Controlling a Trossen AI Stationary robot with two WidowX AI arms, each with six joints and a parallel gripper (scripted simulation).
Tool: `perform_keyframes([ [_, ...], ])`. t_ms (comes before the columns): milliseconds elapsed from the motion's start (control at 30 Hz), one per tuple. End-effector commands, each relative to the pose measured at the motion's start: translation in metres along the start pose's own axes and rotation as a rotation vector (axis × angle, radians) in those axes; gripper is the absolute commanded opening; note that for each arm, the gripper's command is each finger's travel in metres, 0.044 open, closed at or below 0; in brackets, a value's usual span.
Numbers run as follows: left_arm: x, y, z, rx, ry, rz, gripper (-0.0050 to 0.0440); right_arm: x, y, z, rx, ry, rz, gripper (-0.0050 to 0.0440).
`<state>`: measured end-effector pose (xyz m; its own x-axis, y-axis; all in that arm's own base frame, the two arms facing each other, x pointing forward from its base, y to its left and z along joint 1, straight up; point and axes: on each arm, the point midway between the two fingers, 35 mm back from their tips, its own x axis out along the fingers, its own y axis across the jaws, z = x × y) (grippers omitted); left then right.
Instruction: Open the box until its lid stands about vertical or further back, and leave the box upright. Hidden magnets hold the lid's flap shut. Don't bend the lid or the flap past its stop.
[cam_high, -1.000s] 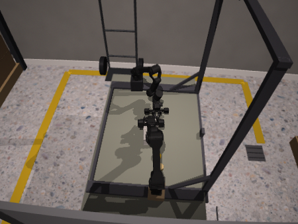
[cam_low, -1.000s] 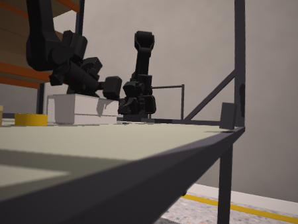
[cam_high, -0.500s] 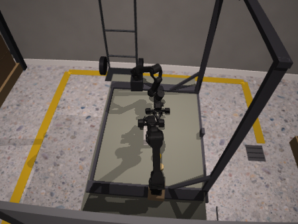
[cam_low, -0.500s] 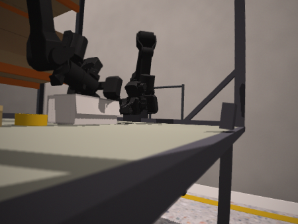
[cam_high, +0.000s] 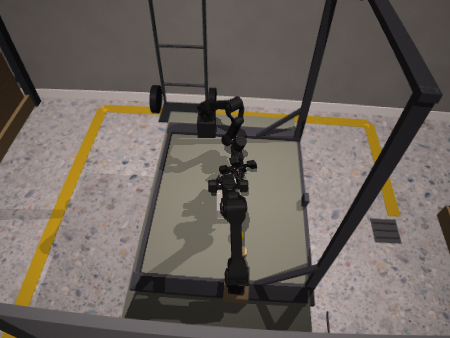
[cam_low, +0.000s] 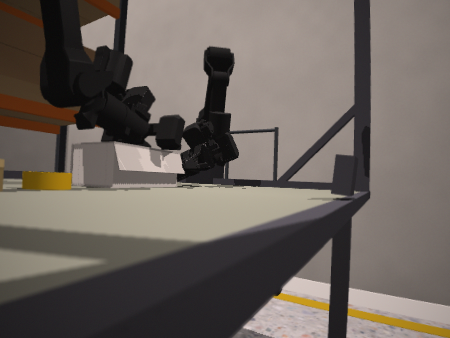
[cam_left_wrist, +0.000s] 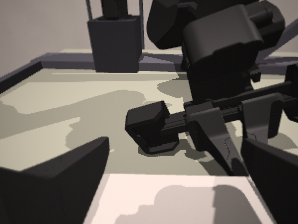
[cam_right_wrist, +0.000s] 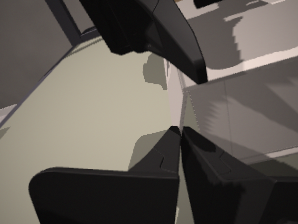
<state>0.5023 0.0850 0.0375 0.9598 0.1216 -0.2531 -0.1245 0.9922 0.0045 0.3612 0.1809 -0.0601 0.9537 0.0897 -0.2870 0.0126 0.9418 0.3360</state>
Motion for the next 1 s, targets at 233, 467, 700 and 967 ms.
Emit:
perform_keyframes([
  [233,-0.0007,0.0006,-0.0251,-0.004,0.065,0.002,0.0396,0.0007,0.0091,0.0113,0.11,-0.006,0.044,0.0006],
  [467,-0.0007,0.0006,-0.0251,-0.004,0.065,0.002,0.0396,0.0006,0.009,0.0107,0.107,-0.005,0.043,0.0006],
  [700,-0.0007,0.0006,-0.0251,-0.004,0.065,0.002,0.0396,0.0007,0.0069,0.007,0.099,0.0,0.036,0.0006],
  [967,-0.0007,0.0006,-0.0251,-0.004,0.065,0.002,0.0396,0.0007,0.0069,0.007,0.099,0.0,0.036,0.0006],
])
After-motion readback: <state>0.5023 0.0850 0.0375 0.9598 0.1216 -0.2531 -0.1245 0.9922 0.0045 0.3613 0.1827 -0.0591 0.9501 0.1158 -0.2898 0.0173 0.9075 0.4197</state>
